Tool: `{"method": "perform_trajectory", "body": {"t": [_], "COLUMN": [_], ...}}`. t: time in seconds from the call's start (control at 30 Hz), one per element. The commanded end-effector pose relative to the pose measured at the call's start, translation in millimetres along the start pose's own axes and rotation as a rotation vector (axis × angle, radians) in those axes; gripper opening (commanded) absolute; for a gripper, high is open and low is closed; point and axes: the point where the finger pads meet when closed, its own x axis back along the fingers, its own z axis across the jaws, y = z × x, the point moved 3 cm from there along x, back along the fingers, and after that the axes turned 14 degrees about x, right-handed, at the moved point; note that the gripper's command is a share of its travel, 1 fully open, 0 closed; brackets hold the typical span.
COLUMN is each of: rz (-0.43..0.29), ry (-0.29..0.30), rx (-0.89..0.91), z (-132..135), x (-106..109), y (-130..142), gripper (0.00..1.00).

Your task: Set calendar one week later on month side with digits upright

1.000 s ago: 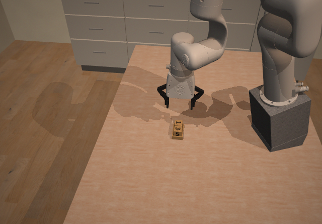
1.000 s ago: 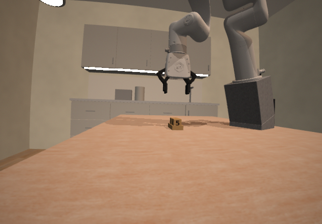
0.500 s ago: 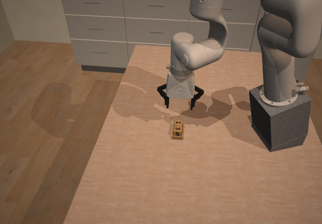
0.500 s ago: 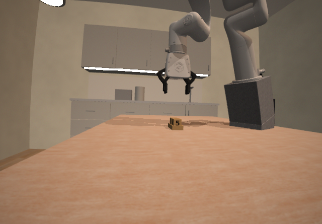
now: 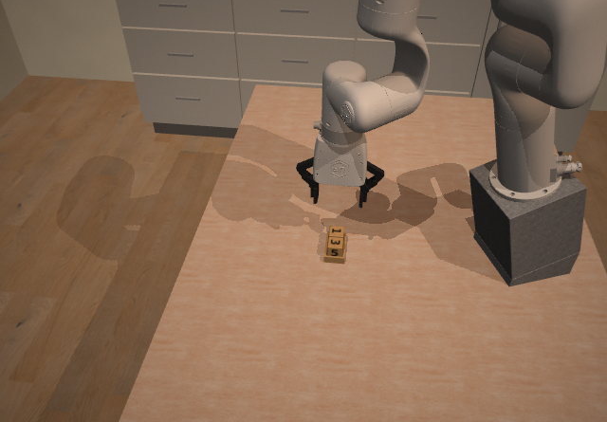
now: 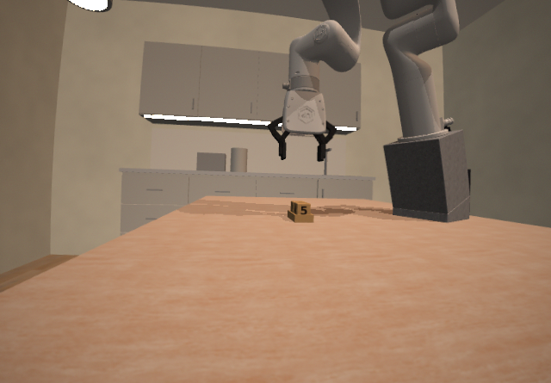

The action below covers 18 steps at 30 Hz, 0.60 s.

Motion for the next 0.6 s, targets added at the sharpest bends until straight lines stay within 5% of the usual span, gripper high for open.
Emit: {"method": "perform_trajectory", "body": {"t": [0.0,0.57], "rz": [-0.013,-0.055], "ry": [-0.02,-0.054], "rx": [-0.158,-0.655], "z": [-1.6,1.0], "x": [0.8,0.8], "y": [-2.1,-10.3], "gripper": [1.0,1.0]}}
